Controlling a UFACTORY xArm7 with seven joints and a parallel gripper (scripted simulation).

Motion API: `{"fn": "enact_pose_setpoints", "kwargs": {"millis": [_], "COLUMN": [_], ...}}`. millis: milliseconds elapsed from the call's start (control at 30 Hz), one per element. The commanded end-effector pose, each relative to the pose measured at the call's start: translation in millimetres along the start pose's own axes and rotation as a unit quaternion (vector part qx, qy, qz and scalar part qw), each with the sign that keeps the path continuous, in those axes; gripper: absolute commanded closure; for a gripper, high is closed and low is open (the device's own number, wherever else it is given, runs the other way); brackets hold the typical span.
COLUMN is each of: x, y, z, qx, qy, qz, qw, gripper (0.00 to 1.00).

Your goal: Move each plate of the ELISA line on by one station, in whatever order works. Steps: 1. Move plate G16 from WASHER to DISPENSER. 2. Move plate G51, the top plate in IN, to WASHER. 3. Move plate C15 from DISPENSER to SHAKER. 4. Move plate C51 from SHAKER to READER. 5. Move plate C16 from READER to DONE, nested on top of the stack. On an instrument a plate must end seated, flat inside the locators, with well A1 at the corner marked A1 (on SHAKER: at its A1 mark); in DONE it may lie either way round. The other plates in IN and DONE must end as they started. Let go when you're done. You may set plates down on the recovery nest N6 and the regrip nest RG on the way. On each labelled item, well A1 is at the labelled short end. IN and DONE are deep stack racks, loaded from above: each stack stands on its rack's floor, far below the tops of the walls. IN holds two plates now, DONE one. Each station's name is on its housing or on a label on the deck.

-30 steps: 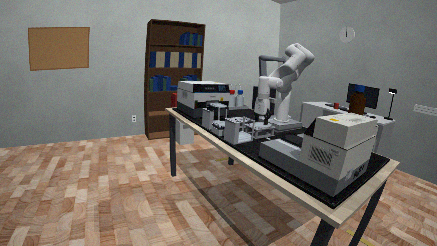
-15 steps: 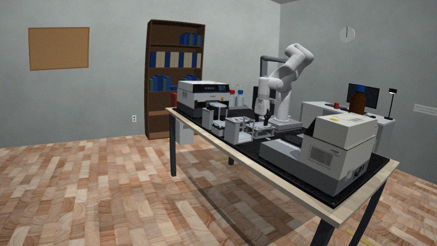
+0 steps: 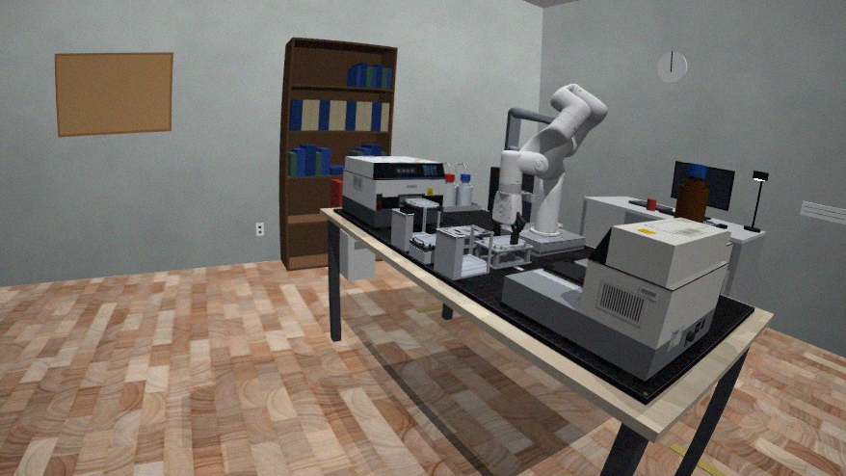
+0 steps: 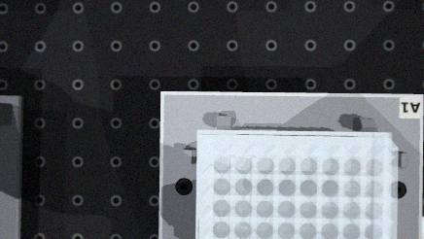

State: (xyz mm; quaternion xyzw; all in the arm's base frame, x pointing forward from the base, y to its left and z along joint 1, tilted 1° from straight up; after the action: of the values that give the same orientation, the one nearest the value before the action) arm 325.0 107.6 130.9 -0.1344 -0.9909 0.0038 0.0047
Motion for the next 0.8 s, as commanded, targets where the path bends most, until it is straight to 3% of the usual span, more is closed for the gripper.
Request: {"fn": "enact_pose_setpoints", "kwargs": {"millis": [0,533,567,767], "x": [-0.9,-1.0,-1.0,-1.0], "y": [0.5,0.5,0.5,0.5], "z": [0.2,0.6,0.7,0.6], "qx": [-0.001,-0.001,-0.001,-0.001], "qy": [-0.001,-0.001,-0.001,-0.001], "qz": [0.0,0.0,0.0,0.0], "qw": [1.0,1.0,1.0,1.0], "gripper": [0.0,0.0,1.0,1.0]}}
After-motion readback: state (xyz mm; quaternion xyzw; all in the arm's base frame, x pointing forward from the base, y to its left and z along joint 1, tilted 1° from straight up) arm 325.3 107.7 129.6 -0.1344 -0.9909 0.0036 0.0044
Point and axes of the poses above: the point where the finger pads meet when closed, its own z axis out along the fingers, its own y axis across the jaws, x = y × z, the point moved 10 cm from there along -z, back along the fingers, and after that the axes turned 14 degrees about z, right-handed, at the moved point
